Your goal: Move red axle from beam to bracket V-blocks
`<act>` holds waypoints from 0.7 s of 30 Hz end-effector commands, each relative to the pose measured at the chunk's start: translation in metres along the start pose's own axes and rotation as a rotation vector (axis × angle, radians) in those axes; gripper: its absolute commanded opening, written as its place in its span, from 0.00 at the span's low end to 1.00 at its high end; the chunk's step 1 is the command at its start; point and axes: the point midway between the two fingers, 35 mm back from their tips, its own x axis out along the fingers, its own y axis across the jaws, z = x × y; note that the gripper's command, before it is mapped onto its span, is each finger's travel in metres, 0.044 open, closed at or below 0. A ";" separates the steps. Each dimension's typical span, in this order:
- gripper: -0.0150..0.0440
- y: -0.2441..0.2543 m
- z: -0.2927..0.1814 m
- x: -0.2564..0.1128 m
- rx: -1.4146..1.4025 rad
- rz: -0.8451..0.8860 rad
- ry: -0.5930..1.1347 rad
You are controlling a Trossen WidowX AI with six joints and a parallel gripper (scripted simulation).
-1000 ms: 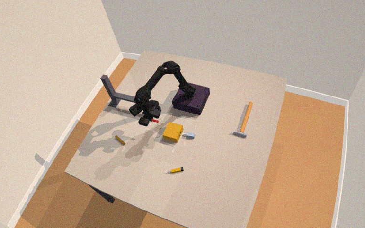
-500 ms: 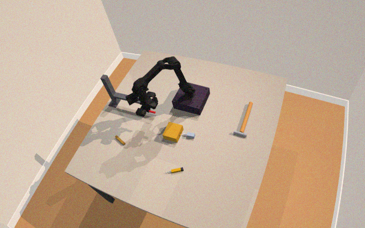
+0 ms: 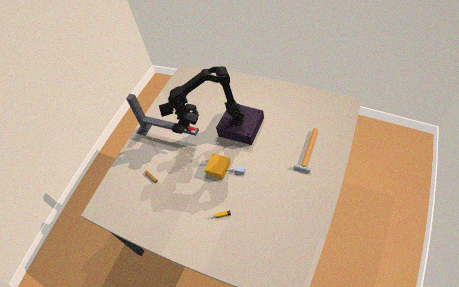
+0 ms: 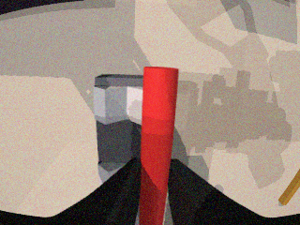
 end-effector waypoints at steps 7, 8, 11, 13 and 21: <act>0.25 0.017 -0.003 0.003 -0.002 0.008 -0.001; 0.25 0.017 -0.003 0.003 -0.002 0.008 -0.001; 0.25 0.017 -0.003 0.006 -0.002 0.008 -0.001; 0.25 0.017 -0.003 0.009 -0.003 0.008 -0.001; 0.25 0.017 -0.003 0.020 -0.004 0.008 -0.001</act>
